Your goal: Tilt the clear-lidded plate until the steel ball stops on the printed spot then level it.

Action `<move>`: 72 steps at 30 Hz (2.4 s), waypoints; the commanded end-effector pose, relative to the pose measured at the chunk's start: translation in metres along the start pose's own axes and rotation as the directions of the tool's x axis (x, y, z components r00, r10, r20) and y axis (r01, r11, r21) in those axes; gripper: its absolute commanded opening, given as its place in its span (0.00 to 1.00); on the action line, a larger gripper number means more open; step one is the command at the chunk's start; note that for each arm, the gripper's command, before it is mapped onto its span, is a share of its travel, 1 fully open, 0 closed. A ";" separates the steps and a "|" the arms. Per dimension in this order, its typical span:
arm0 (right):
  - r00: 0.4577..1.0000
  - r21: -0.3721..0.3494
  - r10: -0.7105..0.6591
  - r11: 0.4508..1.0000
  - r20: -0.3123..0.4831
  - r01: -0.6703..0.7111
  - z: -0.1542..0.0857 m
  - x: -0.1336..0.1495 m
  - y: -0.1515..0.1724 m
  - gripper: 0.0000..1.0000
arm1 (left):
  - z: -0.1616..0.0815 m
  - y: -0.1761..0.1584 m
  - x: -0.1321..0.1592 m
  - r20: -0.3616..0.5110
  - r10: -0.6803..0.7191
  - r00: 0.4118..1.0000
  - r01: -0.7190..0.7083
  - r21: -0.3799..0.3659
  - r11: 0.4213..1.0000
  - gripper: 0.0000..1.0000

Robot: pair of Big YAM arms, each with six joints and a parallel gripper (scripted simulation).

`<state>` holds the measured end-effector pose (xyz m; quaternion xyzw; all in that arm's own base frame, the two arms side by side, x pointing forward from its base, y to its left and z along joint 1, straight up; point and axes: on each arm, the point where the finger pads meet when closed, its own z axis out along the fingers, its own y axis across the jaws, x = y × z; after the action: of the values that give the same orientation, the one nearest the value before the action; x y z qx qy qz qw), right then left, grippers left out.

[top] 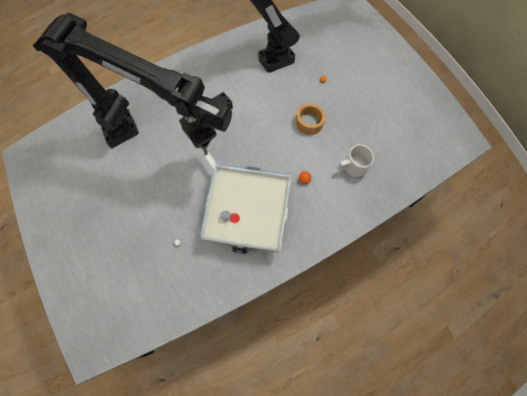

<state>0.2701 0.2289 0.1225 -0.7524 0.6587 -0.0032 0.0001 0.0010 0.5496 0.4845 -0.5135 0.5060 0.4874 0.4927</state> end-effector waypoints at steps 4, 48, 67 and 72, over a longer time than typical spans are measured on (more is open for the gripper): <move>1.000 0.022 0.002 1.000 0.027 -0.003 -0.017 -0.019 -0.014 0.00 | -0.005 0.007 -0.016 0.039 0.013 0.999 -0.012 -0.009 1.000 1.00; 1.000 0.016 0.003 1.000 0.018 -0.003 0.003 0.008 -0.002 0.00 | -0.005 0.007 -0.016 0.039 0.013 0.999 -0.012 -0.009 1.000 1.00; 1.000 0.006 0.003 1.000 0.007 -0.003 0.001 0.015 0.001 0.00 | -0.005 0.007 -0.016 0.039 0.013 0.999 -0.012 -0.009 1.000 1.00; 1.000 0.004 0.003 1.000 0.006 -0.003 0.001 0.015 0.001 0.00 | -0.005 0.007 -0.016 0.039 0.013 0.999 -0.012 -0.009 1.000 1.00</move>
<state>0.2700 0.2281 0.1219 -0.7542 0.6566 0.0015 0.0086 0.0010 0.5496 0.4845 -0.5135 0.5060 0.4874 0.4927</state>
